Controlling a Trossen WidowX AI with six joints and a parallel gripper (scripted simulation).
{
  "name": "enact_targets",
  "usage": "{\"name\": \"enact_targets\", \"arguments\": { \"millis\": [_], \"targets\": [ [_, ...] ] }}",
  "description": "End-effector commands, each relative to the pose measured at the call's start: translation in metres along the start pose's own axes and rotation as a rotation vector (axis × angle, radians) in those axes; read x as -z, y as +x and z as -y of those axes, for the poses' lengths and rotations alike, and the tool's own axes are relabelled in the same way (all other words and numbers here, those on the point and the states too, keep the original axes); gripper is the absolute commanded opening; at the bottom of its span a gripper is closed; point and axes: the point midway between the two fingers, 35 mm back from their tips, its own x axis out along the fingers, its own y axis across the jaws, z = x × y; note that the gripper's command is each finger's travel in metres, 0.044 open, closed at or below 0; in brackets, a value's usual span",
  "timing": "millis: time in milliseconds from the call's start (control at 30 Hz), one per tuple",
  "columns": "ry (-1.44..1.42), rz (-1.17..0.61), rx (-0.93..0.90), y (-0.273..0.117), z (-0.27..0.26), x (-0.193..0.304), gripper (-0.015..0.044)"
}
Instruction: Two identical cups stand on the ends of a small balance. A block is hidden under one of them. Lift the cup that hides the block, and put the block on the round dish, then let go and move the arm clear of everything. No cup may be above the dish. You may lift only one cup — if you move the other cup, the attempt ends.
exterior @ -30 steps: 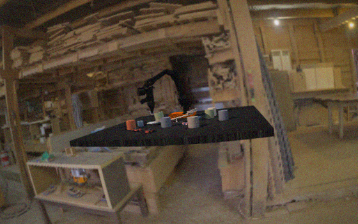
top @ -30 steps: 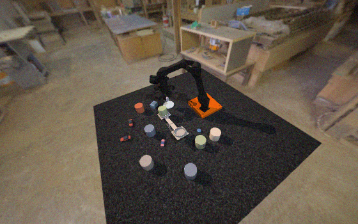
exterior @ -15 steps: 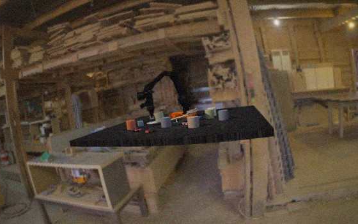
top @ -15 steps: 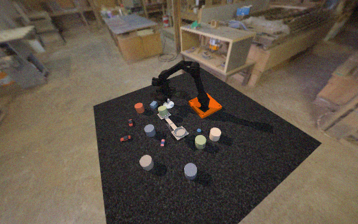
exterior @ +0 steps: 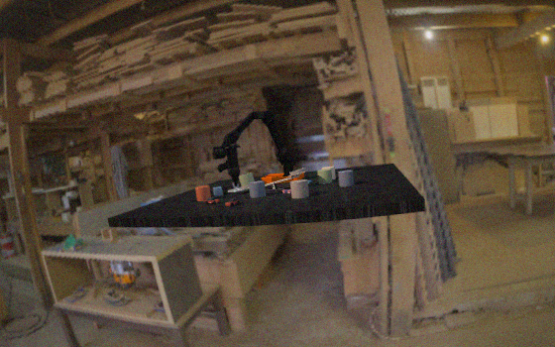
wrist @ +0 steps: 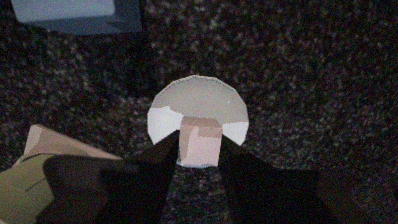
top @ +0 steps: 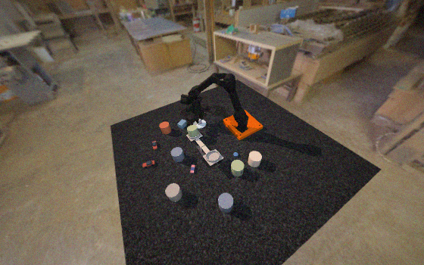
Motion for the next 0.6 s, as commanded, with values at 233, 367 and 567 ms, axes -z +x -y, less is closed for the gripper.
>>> {"name": "enact_targets", "arguments": {
  "millis": [233,367,567],
  "targets": [
    [-0.001,-0.002,0.001,0.0070,0.0002,0.0005,0.0079],
    [-0.001,-0.002,0.001,0.0070,0.0002,0.0005,0.0184],
    [-0.001,-0.002,0.001,0.0070,0.0002,0.0005,0.0341]
  ]
}}
